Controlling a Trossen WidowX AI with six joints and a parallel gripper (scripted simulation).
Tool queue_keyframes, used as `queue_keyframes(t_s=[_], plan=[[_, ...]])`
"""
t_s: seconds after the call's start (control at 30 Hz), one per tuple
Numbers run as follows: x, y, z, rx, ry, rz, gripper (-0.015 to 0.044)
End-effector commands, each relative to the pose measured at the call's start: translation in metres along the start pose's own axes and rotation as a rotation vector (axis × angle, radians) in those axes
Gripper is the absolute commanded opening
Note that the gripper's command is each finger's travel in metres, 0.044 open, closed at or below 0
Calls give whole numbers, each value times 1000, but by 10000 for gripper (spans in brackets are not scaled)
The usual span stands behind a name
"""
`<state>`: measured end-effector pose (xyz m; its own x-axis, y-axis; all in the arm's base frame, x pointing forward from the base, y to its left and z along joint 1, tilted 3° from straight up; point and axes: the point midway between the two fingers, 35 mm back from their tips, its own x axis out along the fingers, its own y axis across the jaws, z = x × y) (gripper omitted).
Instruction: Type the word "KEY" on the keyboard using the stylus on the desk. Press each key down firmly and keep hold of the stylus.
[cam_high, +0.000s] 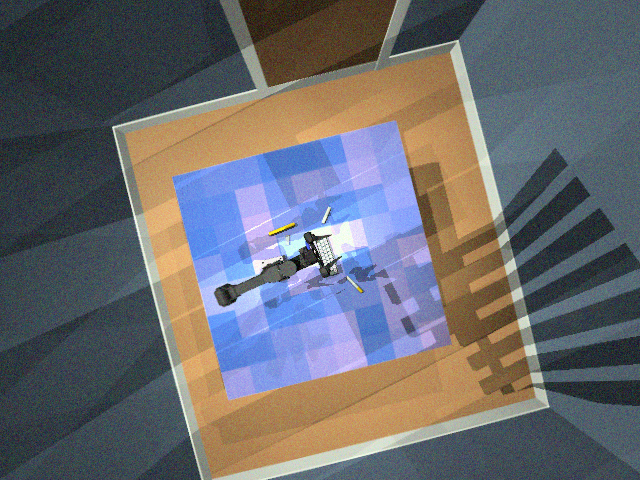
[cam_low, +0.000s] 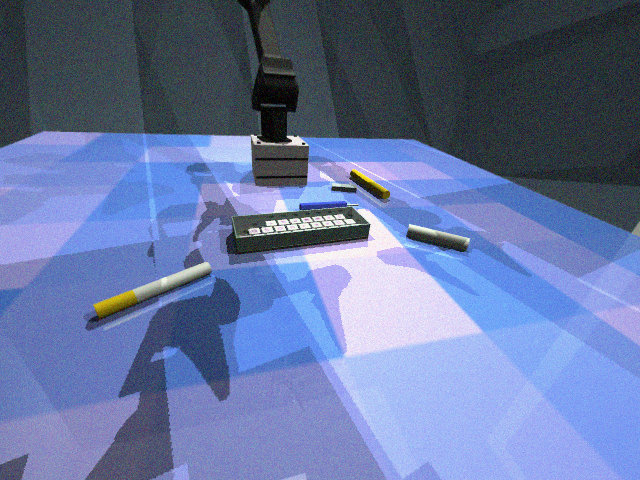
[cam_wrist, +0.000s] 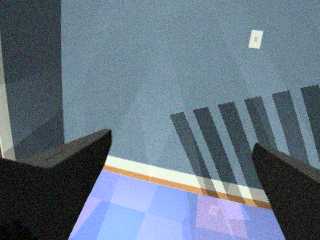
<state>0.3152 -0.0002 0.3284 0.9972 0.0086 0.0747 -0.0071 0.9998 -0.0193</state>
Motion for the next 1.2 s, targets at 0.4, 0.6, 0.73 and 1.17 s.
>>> queue_keyframes(t_s=[0.4,0.6,0.73,1.17], plan=[[38,11,-153,44,635,5,99],[18,21,-248,79,1068,1,0],[-11,27,-301,93,1359,-17,0],[-47,31,-344,109,1662,-59,0]])
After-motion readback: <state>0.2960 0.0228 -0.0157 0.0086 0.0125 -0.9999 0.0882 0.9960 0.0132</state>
